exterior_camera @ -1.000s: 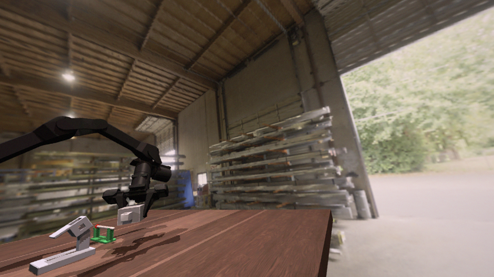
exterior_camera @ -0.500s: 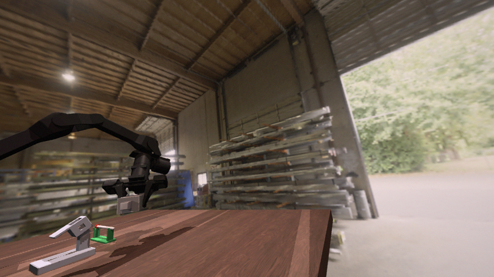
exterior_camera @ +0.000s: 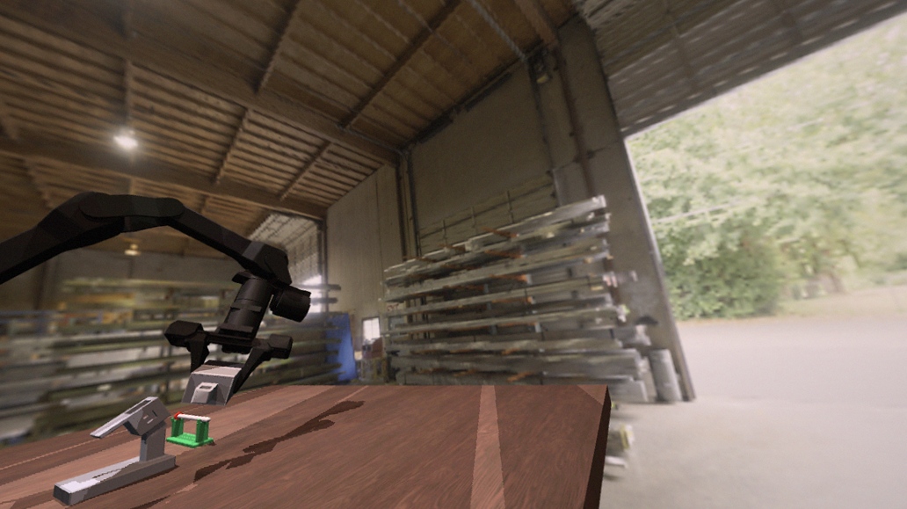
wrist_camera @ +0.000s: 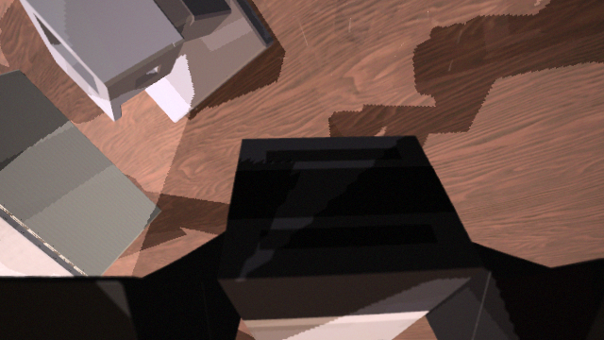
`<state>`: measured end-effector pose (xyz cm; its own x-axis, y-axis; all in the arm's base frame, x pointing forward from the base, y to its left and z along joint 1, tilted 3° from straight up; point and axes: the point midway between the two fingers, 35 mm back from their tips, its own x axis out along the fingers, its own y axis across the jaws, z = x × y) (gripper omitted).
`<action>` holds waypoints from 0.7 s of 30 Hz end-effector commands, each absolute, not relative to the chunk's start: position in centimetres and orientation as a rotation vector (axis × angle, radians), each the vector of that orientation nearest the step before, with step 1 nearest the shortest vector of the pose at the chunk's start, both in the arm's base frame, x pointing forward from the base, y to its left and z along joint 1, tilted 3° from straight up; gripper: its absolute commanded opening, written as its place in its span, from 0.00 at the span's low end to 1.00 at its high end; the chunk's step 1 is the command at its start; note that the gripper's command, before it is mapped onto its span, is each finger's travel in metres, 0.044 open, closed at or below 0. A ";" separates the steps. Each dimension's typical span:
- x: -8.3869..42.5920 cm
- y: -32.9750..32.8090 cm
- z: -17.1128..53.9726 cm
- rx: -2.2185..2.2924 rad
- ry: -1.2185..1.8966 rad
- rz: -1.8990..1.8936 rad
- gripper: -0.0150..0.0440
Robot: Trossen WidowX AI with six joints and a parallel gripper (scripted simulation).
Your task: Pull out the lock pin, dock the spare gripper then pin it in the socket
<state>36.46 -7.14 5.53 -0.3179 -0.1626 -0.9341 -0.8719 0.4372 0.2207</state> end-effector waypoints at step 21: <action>29.8 -5.8 5.9 -0.745 1.335 1.535 0.25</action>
